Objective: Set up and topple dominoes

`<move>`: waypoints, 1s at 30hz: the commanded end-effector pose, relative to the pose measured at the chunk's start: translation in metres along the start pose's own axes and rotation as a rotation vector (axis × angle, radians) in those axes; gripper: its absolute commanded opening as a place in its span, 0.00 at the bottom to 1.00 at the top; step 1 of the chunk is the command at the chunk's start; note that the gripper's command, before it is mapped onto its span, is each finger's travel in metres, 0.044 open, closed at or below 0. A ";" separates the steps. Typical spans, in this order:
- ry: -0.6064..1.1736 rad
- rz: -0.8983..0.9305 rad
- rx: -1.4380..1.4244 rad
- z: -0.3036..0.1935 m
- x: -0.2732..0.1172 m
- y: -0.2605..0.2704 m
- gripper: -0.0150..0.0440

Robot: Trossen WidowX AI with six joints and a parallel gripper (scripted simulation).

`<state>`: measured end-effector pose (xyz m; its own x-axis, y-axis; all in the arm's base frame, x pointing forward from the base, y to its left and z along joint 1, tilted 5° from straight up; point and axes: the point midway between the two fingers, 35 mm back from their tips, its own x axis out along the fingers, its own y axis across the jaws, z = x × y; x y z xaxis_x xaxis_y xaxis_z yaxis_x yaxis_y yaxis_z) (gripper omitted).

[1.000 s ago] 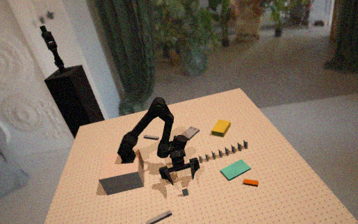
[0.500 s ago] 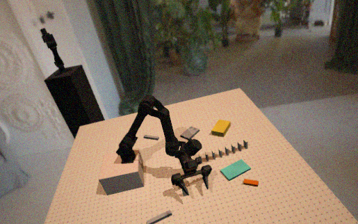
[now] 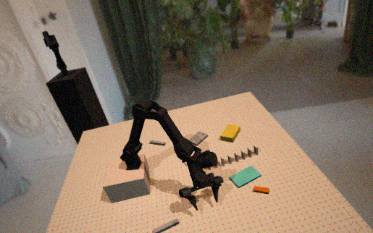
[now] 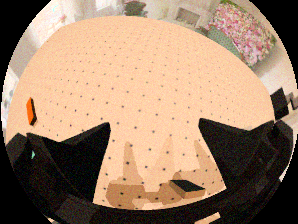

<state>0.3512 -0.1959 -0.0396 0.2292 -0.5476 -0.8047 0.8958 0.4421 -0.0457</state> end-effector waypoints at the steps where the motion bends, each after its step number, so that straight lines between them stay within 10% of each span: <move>1: 0.505 0.063 0.200 0.010 -0.059 -0.031 1.00; 21: 0.681 0.031 0.254 -0.001 -0.086 -0.046 1.00; 30: 0.682 0.031 0.254 -0.041 -0.036 -0.039 1.00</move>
<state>0.2976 -0.1698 -0.0118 0.0653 0.0452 -0.9968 0.9700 0.2316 0.0741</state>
